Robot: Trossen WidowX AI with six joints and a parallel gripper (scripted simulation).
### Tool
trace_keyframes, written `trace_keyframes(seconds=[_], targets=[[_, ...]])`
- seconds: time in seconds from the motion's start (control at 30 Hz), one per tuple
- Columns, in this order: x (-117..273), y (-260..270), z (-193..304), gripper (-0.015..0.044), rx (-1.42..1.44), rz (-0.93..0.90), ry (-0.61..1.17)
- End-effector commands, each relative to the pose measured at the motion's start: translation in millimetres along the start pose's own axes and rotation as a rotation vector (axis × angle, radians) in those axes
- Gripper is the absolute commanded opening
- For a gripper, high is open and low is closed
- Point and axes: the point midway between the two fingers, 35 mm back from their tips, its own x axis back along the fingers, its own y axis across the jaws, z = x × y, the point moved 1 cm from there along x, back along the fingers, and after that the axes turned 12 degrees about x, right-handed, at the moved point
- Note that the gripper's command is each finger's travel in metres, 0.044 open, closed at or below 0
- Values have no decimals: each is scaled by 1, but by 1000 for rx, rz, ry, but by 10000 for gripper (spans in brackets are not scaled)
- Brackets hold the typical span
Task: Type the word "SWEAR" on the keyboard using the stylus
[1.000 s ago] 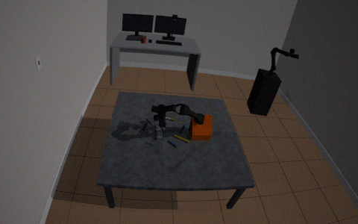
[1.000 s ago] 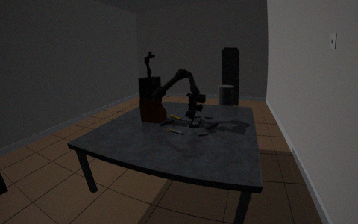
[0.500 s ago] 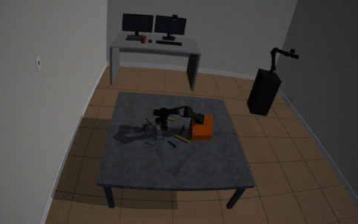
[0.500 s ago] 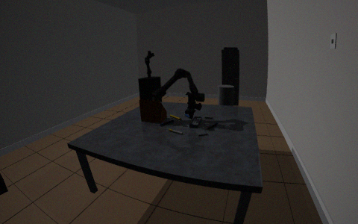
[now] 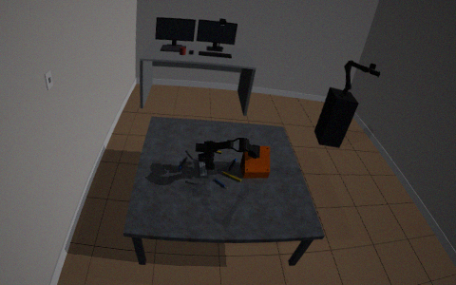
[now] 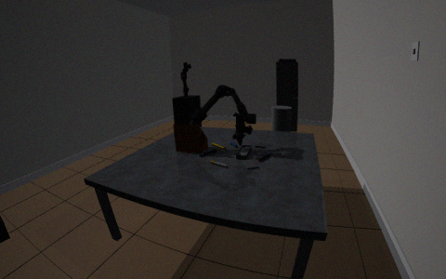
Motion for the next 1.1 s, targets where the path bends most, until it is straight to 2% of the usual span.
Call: trace_keyframes(seconds=[0.0,0.1,0.37,0.5,0.63,0.93,1.07], targets=[[35,-1,-3,0,5,8,-12],[57,0,-2,0,5,7,-11],[52,-3,-3,0,-1,5,-20],[51,-2,-3,105,2,4,-17],[52,-2,-3,0,2,4,-18],[51,-2,-3,0,2,4,-17],[50,1,-1,105,63,-7,-10]])
